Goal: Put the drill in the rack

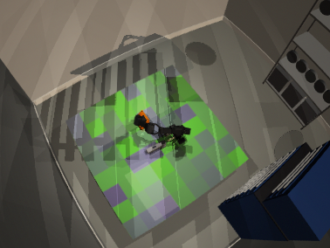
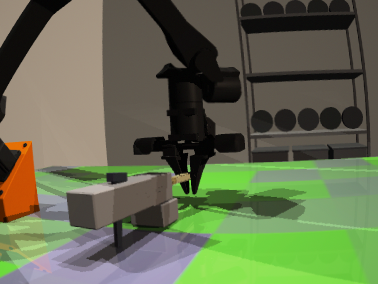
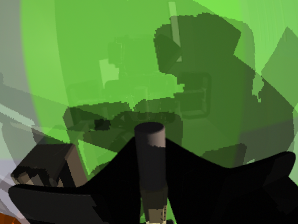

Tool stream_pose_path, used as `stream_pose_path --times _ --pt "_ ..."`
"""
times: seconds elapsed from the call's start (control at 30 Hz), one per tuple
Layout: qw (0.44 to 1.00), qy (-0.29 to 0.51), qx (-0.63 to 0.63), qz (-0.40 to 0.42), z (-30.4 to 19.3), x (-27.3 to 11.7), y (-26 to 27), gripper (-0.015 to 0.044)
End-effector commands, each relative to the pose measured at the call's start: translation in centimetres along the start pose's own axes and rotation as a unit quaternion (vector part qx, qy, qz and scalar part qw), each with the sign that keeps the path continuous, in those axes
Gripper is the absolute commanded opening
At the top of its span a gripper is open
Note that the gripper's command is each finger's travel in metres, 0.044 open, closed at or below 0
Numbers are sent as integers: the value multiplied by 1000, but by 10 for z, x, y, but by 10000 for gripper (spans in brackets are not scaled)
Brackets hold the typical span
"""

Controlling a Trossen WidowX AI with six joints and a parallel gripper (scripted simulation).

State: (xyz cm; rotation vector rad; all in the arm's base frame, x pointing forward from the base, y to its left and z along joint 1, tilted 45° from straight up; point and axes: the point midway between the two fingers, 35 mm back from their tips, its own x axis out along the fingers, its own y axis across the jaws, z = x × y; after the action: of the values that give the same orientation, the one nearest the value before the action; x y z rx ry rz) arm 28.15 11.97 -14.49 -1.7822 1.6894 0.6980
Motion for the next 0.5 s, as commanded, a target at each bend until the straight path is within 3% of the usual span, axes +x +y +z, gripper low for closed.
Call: stream_pose_path --times 0.0,0.47 --pt "1000 -3 3 -2 1 -3 -1 0" --pt "1000 -3 3 -2 -2 -10 0 0"
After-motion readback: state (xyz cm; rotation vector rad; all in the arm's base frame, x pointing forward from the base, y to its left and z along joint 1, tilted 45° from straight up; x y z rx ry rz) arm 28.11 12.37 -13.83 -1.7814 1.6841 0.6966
